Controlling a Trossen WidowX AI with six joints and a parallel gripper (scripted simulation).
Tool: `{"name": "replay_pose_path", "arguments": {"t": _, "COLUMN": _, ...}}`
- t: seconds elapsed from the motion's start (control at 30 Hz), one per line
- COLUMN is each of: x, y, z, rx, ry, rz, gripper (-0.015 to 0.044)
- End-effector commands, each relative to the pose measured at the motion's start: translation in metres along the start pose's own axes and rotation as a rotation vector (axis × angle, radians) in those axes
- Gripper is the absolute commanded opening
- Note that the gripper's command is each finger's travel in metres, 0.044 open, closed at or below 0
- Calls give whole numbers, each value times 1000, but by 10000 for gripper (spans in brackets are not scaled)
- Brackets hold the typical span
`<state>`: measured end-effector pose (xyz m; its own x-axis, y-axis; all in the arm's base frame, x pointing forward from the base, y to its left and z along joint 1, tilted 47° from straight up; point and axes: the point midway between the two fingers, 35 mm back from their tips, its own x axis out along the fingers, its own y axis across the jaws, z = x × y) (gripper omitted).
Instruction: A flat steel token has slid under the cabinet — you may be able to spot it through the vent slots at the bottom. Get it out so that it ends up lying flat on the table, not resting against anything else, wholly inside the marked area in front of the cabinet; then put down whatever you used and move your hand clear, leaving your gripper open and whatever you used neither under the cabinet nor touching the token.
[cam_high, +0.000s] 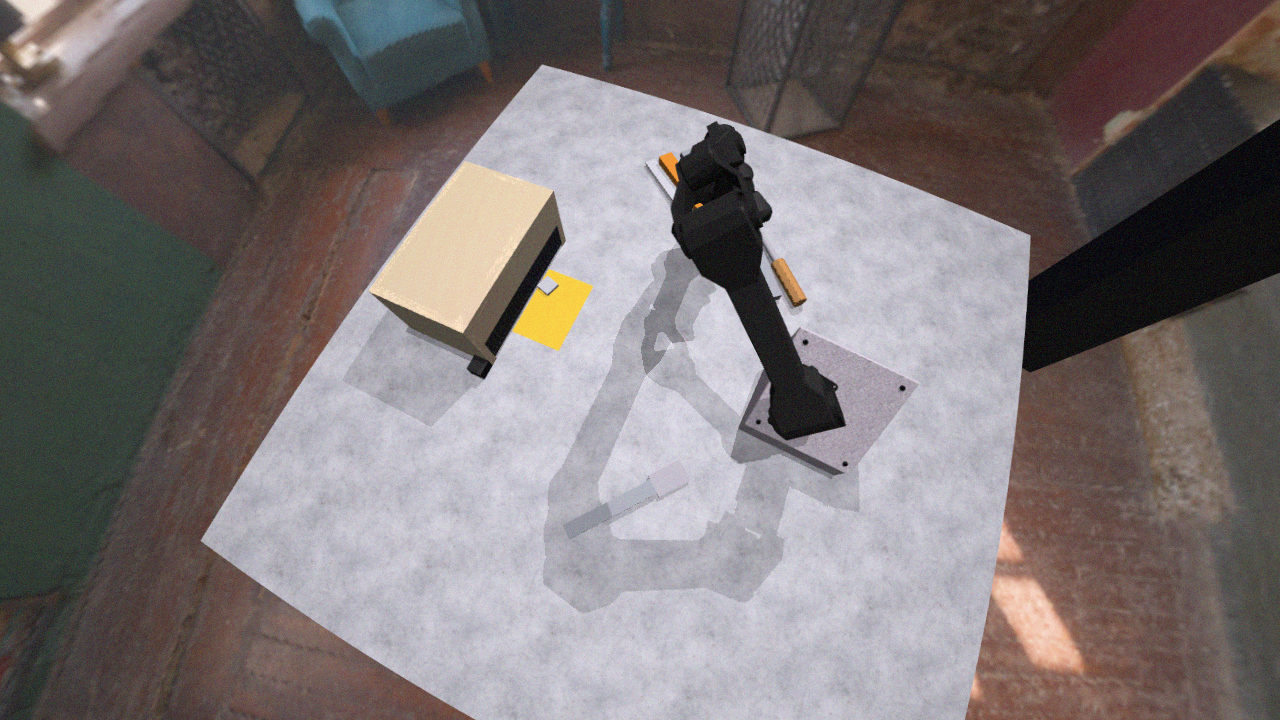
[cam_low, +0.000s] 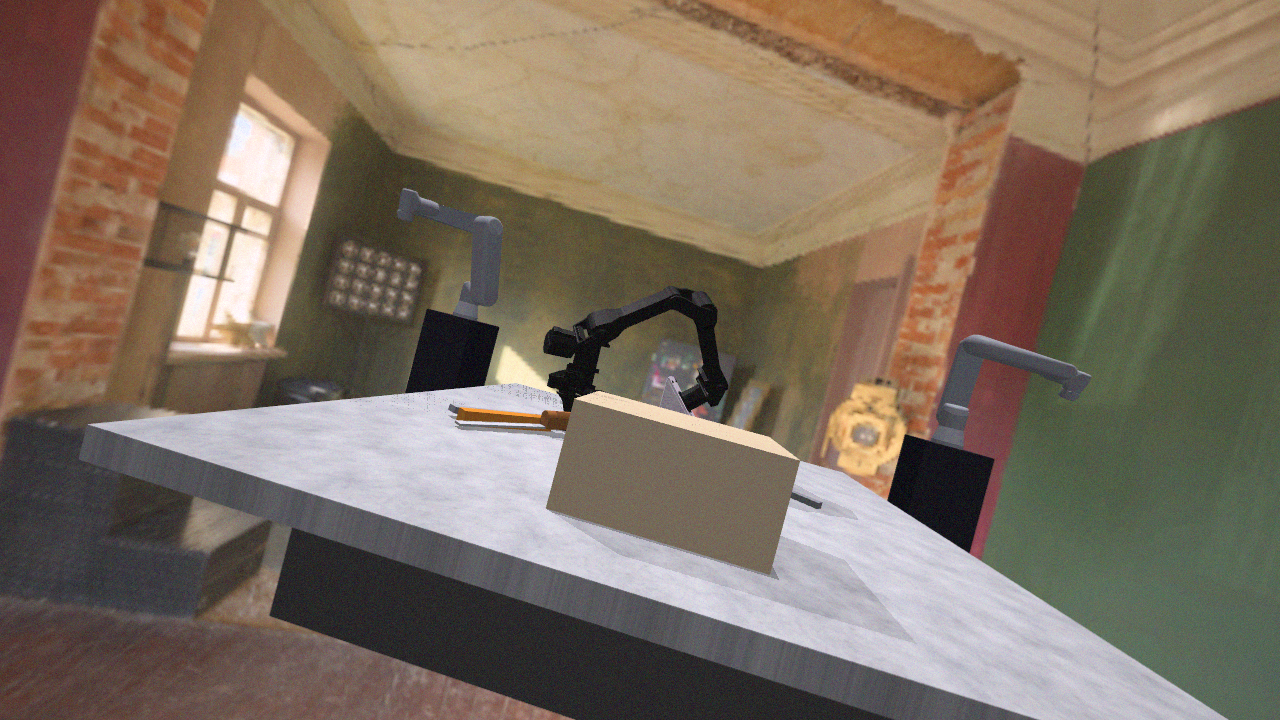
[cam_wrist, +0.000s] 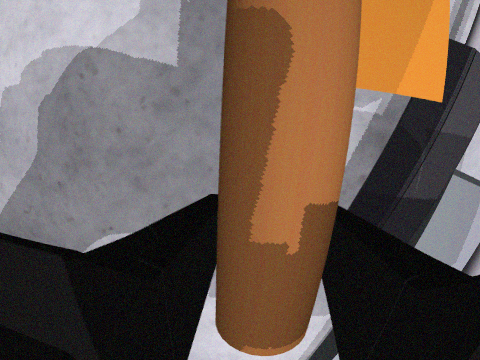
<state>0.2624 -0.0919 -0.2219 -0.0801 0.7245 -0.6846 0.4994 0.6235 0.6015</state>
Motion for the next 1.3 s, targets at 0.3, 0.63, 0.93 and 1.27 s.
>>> {"name": "replay_pose_path", "arguments": {"t": 0.3, "x": -5, "y": -6, "z": 7, "rx": -10, "ry": -21, "rz": -10, "gripper": 0}}
{"name": "replay_pose_path", "arguments": {"t": 0.63, "x": -5, "y": -6, "z": 8, "rx": -85, "ry": -20, "rz": -11, "gripper": 0}}
{"name": "replay_pose_path", "arguments": {"t": 0.93, "x": -5, "y": -5, "z": 8, "rx": -156, "ry": -20, "rz": -12, "gripper": 0}}
{"name": "replay_pose_path", "arguments": {"t": 1.27, "x": -5, "y": -5, "z": 7, "rx": -236, "ry": -19, "rz": -12, "gripper": 0}}
